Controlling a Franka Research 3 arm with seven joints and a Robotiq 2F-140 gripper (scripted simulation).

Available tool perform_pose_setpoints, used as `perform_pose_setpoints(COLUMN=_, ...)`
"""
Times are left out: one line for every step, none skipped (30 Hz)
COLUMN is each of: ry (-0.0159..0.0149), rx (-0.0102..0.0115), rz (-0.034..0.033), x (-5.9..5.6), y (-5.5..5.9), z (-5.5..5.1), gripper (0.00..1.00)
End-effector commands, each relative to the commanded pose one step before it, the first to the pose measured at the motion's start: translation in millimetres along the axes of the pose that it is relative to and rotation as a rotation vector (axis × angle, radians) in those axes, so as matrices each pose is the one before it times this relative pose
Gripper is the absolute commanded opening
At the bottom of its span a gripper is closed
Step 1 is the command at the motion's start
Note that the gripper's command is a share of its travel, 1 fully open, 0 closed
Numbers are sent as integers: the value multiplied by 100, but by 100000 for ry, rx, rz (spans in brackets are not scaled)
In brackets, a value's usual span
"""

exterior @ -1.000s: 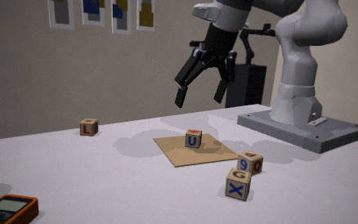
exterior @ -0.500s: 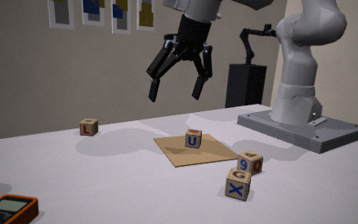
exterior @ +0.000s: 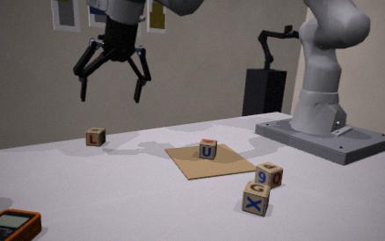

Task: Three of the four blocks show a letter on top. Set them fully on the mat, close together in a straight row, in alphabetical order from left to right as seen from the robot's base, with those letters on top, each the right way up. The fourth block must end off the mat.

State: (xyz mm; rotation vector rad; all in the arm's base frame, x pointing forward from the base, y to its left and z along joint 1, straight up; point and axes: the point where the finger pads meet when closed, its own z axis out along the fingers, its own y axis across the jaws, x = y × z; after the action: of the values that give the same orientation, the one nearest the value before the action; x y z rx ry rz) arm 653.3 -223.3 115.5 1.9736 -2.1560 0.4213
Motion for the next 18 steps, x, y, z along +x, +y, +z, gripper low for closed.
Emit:
perform_pose_setpoints(ry=1238, rx=-4427, rz=-11163, x=3263, y=-2044, z=2276, gripper=100)
perform_pose_setpoints(ry=182, rx=-25, rz=-61, x=460, y=-195, z=252, gripper=100)
perform_pose_setpoints(ry=0, rx=0, rz=0, x=0, y=0, z=0, gripper=100)
perform_pose_setpoints(ry=0, rx=0, rz=0, x=0, y=0, z=0, gripper=100)
perform_pose_setpoints(ry=104, rx=-15, rz=-36, x=257, y=-106, z=142, gripper=100)
perform_pose_setpoints(ry=42, rx=-6, rz=-15, x=103, y=-42, z=57, gripper=100)
perform_pose_setpoints(ry=6, rx=-1, rz=-2, x=16, y=-6, z=9, gripper=100)
perform_pose_setpoints(ry=0, rx=0, rz=0, x=0, y=0, z=0, gripper=100)
perform_pose_setpoints(ry=0, rx=0, rz=0, x=0, y=0, z=0, gripper=100)
perform_pose_setpoints(ry=0, rx=0, rz=0, x=0, y=0, z=0, gripper=100)
perform_pose_setpoints(ry=0, rx=0, rz=0, x=0, y=0, z=0, gripper=100)
perform_pose_setpoints(ry=0, rx=0, rz=0, x=0, y=0, z=0, gripper=100)
perform_pose_setpoints(ry=0, rx=0, rz=0, x=0, y=0, z=0, gripper=100)
perform_pose_setpoints(ry=0, rx=0, rz=0, x=0, y=0, z=0, gripper=100)
perform_pose_setpoints(ry=0, rx=0, rz=0, x=0, y=0, z=0, gripper=100)
perform_pose_setpoints(ry=0, rx=0, rz=0, x=0, y=0, z=0, gripper=100)
perform_pose_setpoints(ry=0, rx=0, rz=0, x=0, y=0, z=0, gripper=100)
perform_pose_setpoints(ry=0, rx=0, rz=0, x=0, y=0, z=0, gripper=100)
